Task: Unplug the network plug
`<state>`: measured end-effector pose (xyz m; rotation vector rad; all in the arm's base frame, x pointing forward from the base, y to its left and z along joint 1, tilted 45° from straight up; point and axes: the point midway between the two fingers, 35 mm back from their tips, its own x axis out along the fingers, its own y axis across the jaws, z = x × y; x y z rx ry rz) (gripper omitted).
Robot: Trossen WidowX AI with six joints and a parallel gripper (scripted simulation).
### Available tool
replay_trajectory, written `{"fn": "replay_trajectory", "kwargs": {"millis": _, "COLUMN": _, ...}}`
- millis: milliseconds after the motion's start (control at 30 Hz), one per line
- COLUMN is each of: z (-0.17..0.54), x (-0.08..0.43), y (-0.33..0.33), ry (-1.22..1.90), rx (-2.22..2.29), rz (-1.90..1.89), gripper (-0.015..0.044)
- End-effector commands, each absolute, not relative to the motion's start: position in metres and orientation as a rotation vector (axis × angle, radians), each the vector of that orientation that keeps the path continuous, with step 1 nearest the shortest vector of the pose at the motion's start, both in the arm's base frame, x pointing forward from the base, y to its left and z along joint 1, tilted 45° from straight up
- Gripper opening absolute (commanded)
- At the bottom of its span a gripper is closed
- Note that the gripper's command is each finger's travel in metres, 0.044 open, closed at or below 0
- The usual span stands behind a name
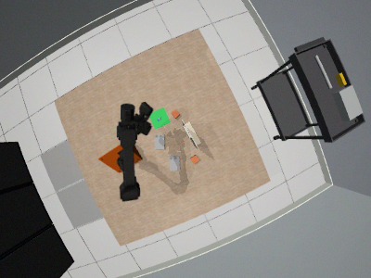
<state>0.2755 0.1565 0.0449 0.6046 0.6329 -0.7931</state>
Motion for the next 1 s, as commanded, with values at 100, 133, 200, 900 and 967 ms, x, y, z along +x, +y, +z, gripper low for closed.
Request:
{"fn": "replay_trajectory", "kwargs": {"millis": 100, "z": 0.047, "x": 0.2758, "y": 0.1576, "ry": 0.626, "rx": 0.607, "rz": -0.792, "gripper": 0.0366}}
{"fn": "replay_trajectory", "kwargs": {"millis": 133, "z": 0.047, "x": 0.2758, "y": 0.1576, "ry": 0.626, "rx": 0.607, "rz": -0.792, "gripper": 0.0392}}
{"fn": "replay_trajectory", "kwargs": {"millis": 200, "z": 0.047, "x": 0.2758, "y": 0.1576, "ry": 0.626, "rx": 0.607, "rz": -0.792, "gripper": 0.044}}
{"fn": "replay_trajectory", "kwargs": {"millis": 900, "z": 0.047, "x": 0.2758, "y": 0.1576, "ry": 0.626, "rx": 0.607, "rz": -0.792, "gripper": 0.044}}
{"fn": "replay_trajectory", "kwargs": {"millis": 967, "z": 0.047, "x": 0.2758, "y": 0.1576, "ry": 0.626, "rx": 0.607, "rz": -0.792, "gripper": 0.044}}
